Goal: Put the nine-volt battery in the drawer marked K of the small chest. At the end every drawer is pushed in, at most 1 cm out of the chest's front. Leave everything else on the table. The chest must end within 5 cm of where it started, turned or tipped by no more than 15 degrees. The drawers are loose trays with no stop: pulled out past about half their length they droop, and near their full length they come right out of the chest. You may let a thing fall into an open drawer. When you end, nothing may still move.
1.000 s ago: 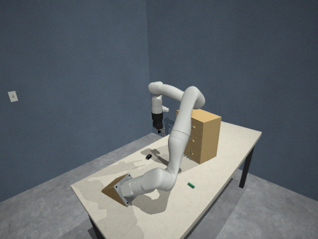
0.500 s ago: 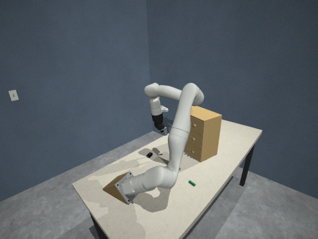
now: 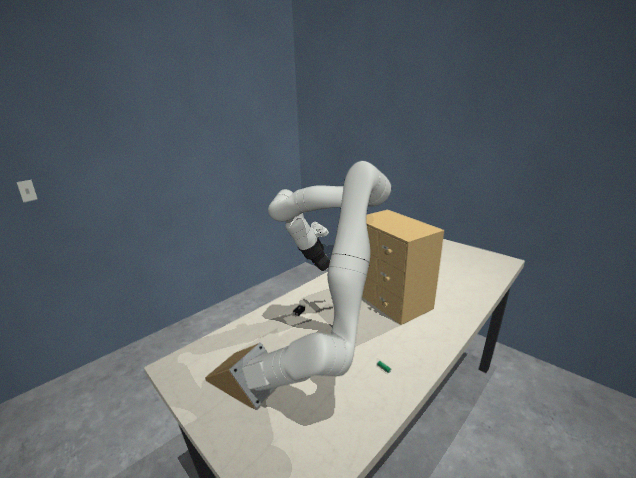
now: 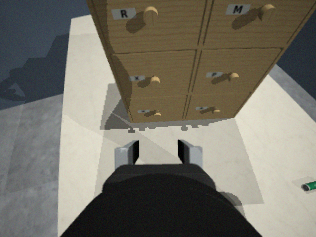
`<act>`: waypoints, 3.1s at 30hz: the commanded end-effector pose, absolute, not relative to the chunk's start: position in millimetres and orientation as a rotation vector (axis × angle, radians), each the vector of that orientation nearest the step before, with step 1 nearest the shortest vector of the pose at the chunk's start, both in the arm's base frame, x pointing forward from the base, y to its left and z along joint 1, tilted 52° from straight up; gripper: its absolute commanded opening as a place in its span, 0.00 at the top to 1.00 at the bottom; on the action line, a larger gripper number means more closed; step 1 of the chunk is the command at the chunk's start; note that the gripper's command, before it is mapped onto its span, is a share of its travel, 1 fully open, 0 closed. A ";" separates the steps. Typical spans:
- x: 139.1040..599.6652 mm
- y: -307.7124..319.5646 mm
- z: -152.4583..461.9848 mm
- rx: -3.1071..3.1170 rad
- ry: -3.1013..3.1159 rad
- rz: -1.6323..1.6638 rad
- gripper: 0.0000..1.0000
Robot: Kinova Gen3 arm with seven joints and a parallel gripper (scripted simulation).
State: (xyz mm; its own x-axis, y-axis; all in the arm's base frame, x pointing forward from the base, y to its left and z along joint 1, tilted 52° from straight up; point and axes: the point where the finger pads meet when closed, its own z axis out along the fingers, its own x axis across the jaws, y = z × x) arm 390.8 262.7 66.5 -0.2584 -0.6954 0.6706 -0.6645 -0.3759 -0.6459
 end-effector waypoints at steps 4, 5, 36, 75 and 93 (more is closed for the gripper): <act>393.7 250.8 54.9 -1.872 1.518 -1.850 0.00; 395.9 249.2 54.1 -1.860 1.485 -1.862 0.00; 434.1 220.4 39.2 -1.613 0.897 -1.995 0.00; 438.2 217.7 37.9 -1.604 0.877 -1.997 0.33; 491.3 185.4 24.6 -1.604 0.877 -1.997 0.33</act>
